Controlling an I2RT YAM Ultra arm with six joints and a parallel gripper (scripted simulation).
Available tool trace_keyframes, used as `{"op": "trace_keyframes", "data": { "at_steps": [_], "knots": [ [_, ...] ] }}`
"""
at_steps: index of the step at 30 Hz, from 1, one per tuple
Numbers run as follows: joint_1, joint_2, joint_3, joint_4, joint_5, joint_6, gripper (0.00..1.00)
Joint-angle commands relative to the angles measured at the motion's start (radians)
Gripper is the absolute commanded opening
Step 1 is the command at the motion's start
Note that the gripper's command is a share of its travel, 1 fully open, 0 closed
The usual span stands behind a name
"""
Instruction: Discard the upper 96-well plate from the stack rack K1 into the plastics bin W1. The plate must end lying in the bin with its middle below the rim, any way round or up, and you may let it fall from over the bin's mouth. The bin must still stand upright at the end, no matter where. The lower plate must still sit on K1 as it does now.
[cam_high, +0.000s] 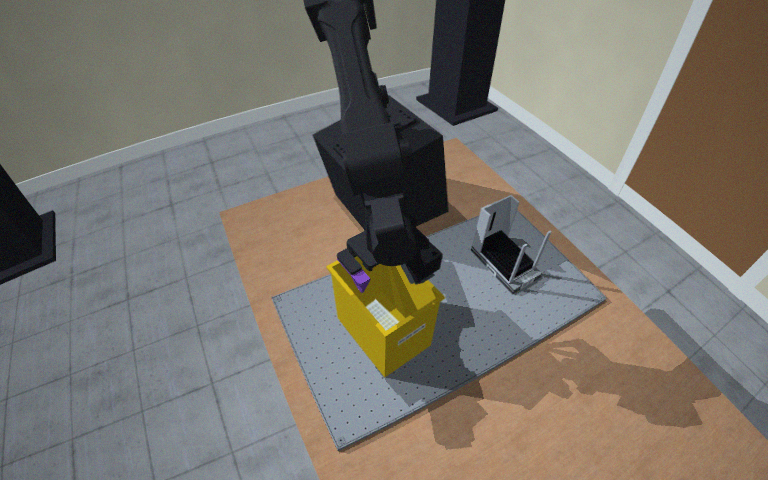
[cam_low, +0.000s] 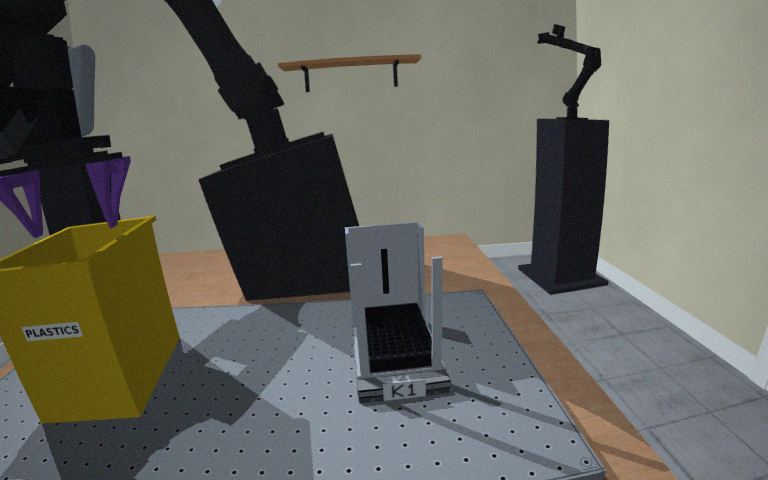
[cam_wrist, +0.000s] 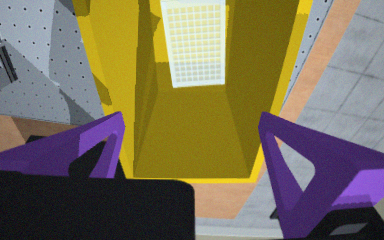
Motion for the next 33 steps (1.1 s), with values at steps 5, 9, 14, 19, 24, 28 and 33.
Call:
{"op": "trace_keyframes", "data": {
  "at_steps": [5, 9, 14, 19, 24, 28, 33],
  "knots": [
    [0.001, -0.014, 0.004, 0.007, -0.005, -0.001, 1.00],
    [0.001, -0.014, 0.004, 0.007, -0.005, -0.001, 1.00],
    [0.001, -0.014, 0.004, 0.007, -0.005, -0.001, 1.00],
    [0.004, -0.023, 0.012, -0.011, -0.005, 0.002, 1.00],
    [0.009, -0.041, 0.030, -0.048, -0.005, 0.007, 1.00],
    [0.015, -0.057, 0.050, -0.085, -0.004, 0.013, 1.00],
    [0.016, -0.062, 0.057, -0.097, -0.004, 0.014, 1.00]
  ]
}}
